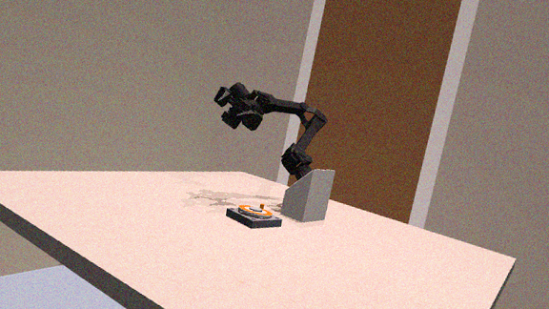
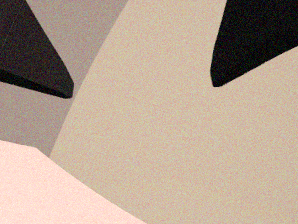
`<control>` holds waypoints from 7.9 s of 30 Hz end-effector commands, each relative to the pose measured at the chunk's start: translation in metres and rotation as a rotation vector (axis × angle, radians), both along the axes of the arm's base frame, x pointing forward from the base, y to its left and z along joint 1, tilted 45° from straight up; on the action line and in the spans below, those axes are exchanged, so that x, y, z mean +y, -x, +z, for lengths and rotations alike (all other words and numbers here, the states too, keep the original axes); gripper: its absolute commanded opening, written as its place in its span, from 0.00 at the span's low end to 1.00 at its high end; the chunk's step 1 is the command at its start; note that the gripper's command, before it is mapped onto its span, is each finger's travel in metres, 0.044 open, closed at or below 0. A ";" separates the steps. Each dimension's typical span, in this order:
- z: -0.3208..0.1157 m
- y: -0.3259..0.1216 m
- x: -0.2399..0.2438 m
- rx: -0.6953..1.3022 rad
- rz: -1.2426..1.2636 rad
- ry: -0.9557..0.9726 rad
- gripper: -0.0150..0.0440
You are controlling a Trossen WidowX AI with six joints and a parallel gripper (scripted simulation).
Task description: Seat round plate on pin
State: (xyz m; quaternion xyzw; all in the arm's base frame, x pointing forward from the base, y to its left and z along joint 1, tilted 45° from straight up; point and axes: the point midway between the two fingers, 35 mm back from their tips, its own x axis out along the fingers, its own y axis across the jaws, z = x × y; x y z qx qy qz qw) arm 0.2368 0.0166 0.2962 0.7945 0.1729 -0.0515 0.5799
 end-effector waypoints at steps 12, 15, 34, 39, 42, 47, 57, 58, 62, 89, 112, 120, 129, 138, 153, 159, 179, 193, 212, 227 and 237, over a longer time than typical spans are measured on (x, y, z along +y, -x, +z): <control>-0.129 -0.042 0.012 0.486 0.174 0.502 0.40; -0.170 -0.040 0.018 0.636 0.293 0.710 0.26; -0.296 0.017 0.015 1.202 1.243 1.885 0.25; -0.298 0.019 0.014 1.221 1.301 1.942 0.25; -0.298 0.019 0.014 1.221 1.301 1.942 0.25; -0.307 0.017 0.006 1.220 1.301 1.942 0.25; -0.332 0.016 -0.021 1.223 1.299 1.944 0.25; -0.332 0.016 -0.021 1.223 1.299 1.944 0.25; -0.329 0.015 -0.024 1.223 1.299 1.944 0.25; -0.311 0.008 -0.041 1.225 1.298 1.945 0.25; -0.301 -0.005 -0.050 1.225 1.297 1.946 0.25; -0.299 -0.009 -0.052 1.225 1.297 1.946 0.25; -0.297 -0.014 -0.054 1.225 1.297 1.946 0.25; -0.293 -0.024 -0.055 1.225 1.296 1.947 0.25; -0.289 -0.042 -0.053 1.224 1.295 1.947 0.25; -0.290 -0.050 -0.051 1.224 1.295 1.947 0.25; -0.296 -0.071 -0.040 1.222 1.293 1.947 0.25; -0.302 -0.079 -0.031 1.222 1.293 1.947 0.25; -0.309 -0.084 -0.023 1.221 1.293 1.947 0.25; -0.291 -0.084 -0.002 1.219 1.294 1.945 0.25; -0.288 -0.079 0.002 1.231 1.305 1.950 0.25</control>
